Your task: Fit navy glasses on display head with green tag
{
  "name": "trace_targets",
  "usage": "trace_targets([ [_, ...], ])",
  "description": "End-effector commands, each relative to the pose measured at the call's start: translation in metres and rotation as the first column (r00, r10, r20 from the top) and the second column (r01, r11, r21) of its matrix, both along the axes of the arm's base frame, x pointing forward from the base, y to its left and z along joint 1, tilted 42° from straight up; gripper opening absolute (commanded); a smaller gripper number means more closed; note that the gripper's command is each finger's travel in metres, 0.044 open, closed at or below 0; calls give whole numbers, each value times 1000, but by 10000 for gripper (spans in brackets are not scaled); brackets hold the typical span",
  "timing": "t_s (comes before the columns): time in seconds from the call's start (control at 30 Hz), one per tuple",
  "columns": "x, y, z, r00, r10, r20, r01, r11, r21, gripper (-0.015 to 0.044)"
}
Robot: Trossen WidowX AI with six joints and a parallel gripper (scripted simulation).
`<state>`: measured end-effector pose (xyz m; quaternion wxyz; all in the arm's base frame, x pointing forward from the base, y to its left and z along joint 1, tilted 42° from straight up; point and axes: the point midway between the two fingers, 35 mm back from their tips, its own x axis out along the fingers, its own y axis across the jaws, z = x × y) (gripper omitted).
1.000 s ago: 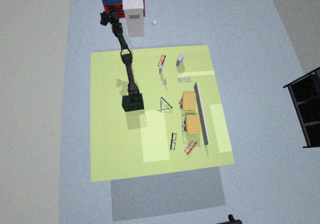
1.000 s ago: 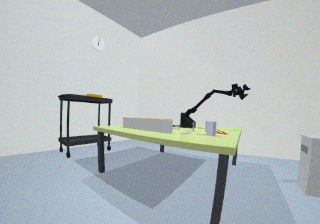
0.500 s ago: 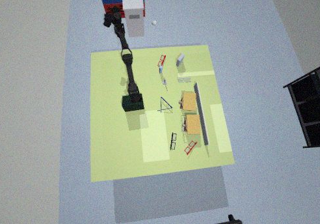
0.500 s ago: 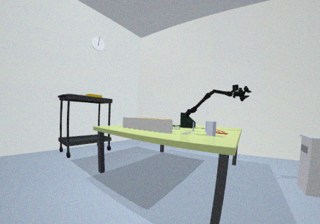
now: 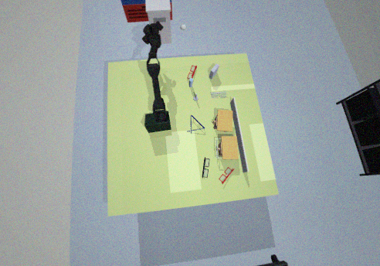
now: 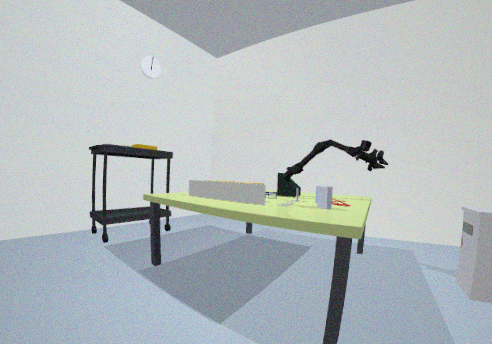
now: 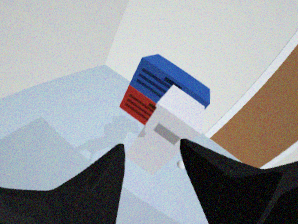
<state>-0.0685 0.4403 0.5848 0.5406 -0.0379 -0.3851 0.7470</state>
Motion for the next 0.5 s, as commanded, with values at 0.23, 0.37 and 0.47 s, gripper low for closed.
trace_targets([
  [0.23,131,56,-133,959,-223,-173,128,889,-440,200],
  [0.37,185,56,-184,909,-340,-240,147,803,-577,200],
  [0.47,224,49,-222,855,-433,-287,145,730,-668,200],
])
